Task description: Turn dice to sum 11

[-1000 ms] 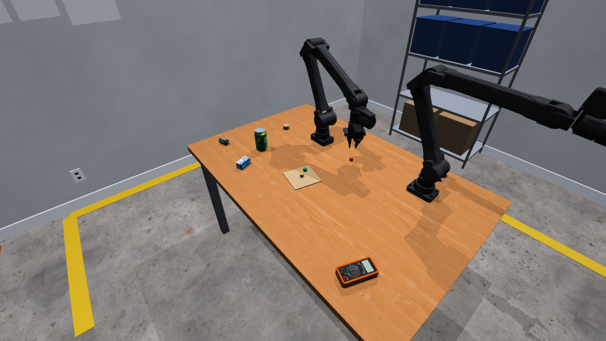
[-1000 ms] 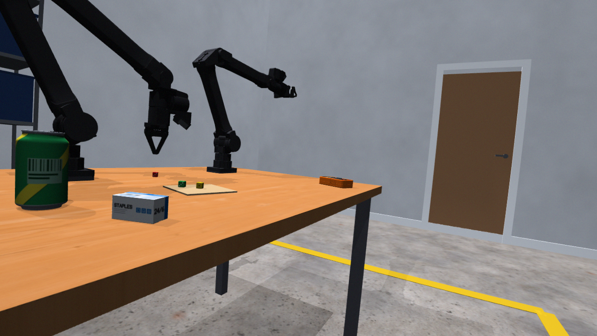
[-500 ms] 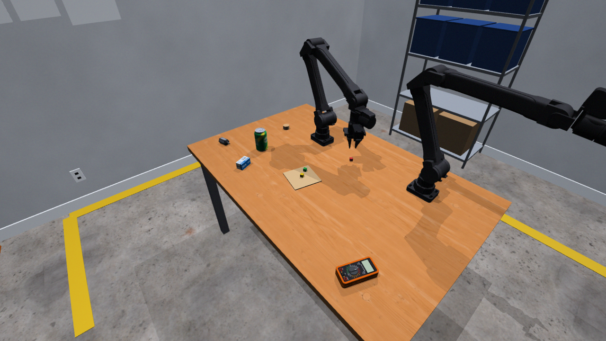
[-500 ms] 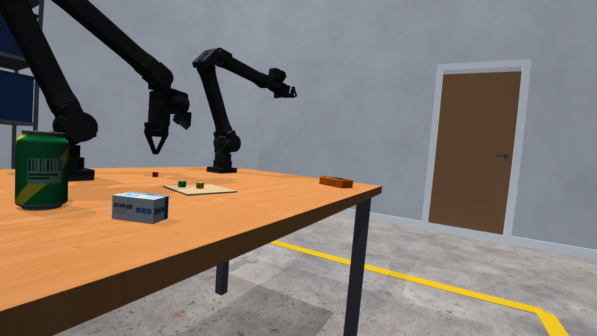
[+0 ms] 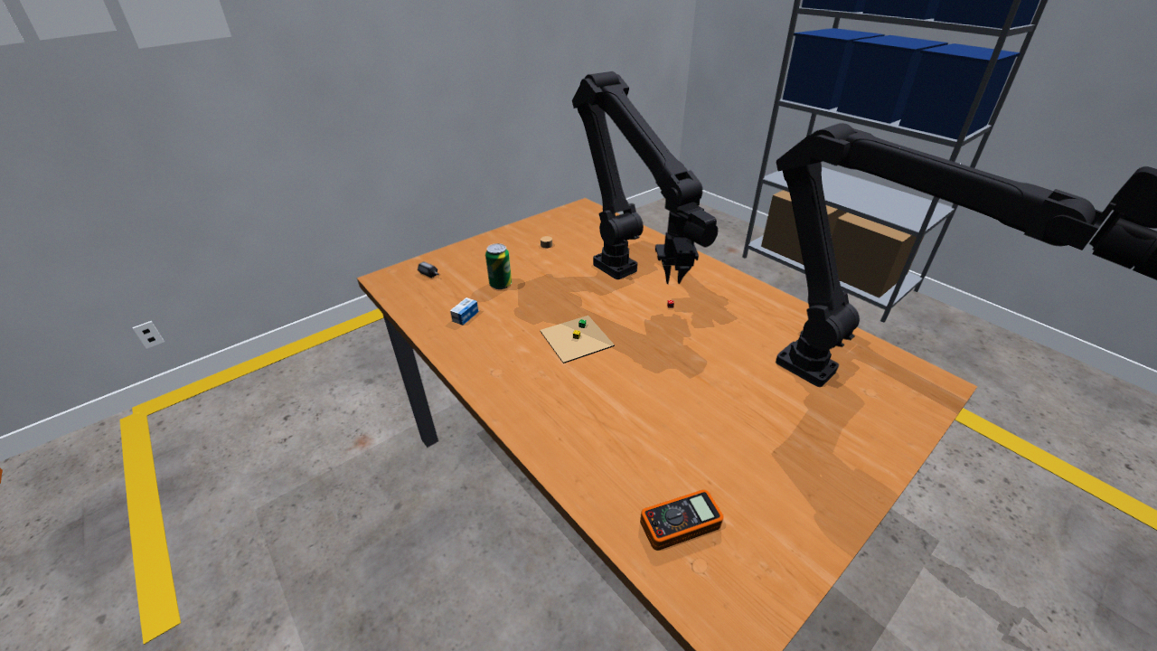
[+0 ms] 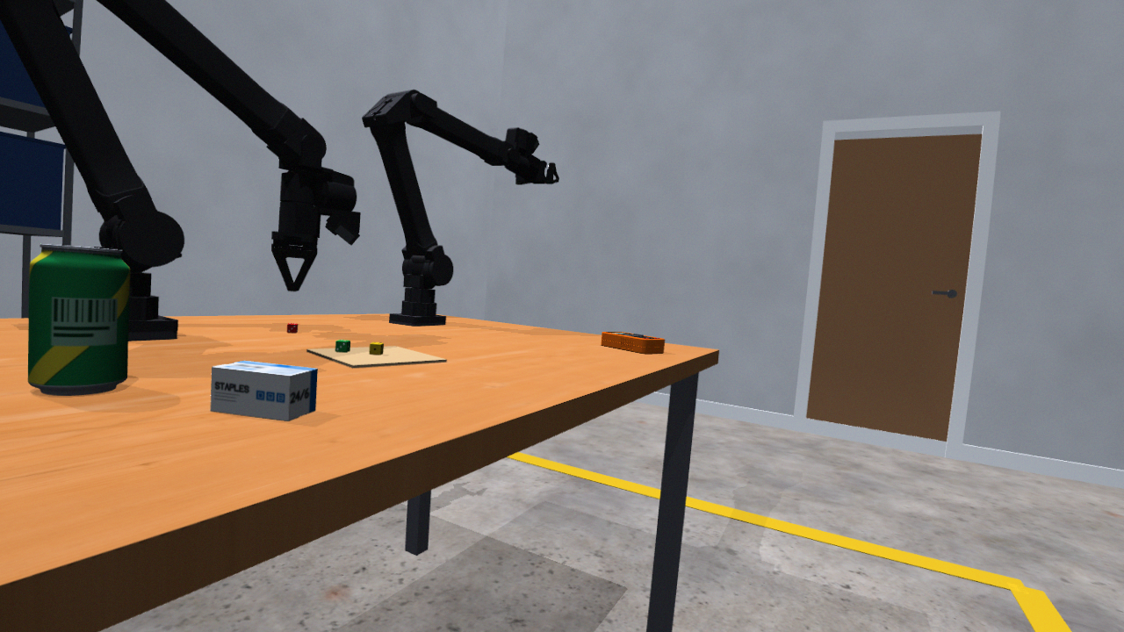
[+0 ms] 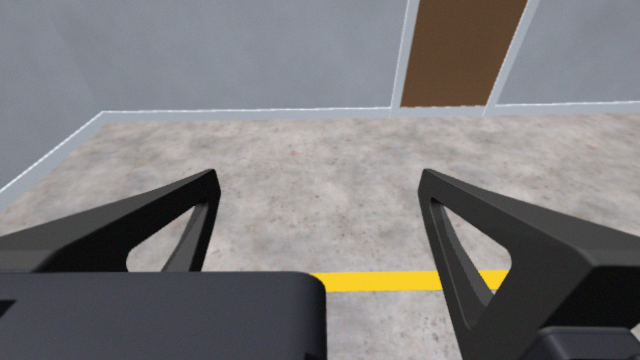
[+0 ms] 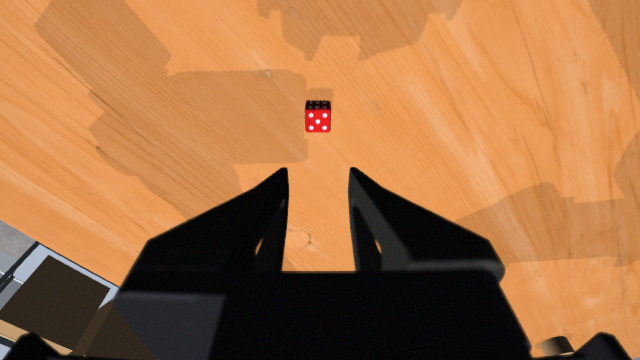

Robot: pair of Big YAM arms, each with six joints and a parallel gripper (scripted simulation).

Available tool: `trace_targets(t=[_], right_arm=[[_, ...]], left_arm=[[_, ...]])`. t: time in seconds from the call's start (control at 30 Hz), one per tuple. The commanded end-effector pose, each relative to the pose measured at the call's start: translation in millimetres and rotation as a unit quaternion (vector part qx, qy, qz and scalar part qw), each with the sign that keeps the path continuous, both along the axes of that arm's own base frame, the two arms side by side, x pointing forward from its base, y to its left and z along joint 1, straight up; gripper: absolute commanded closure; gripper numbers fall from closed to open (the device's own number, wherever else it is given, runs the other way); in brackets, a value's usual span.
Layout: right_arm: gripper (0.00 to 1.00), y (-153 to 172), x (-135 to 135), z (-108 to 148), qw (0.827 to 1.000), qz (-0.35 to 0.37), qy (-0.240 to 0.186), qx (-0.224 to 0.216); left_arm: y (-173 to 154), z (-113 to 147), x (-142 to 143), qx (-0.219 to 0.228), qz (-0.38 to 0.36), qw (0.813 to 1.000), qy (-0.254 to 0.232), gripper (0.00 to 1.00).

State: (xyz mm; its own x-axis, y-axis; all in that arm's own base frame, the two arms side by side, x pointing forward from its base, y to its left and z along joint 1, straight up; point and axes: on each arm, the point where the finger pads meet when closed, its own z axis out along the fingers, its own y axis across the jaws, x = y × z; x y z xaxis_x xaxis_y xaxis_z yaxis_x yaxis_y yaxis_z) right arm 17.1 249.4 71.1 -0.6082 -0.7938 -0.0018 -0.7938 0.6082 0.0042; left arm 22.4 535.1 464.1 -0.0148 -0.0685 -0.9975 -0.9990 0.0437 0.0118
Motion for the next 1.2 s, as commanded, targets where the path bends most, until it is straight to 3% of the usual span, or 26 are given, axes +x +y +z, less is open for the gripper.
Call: trace_targets(t=[0.0,1.17], right_arm=[[0.7,1.0,3.1,-5.1,1.0,-0.008,-0.002,-0.002],[0.7,2.8,-0.1,-46.7,1.0,-0.003,-0.002,-0.002]], left_arm=[[9.5,36.5,-5.7,0.034,0.007,0.999,-0.007,0.0],[9.5,36.5,-5.7,0.034,0.007,0.999,-0.007,0.0]])
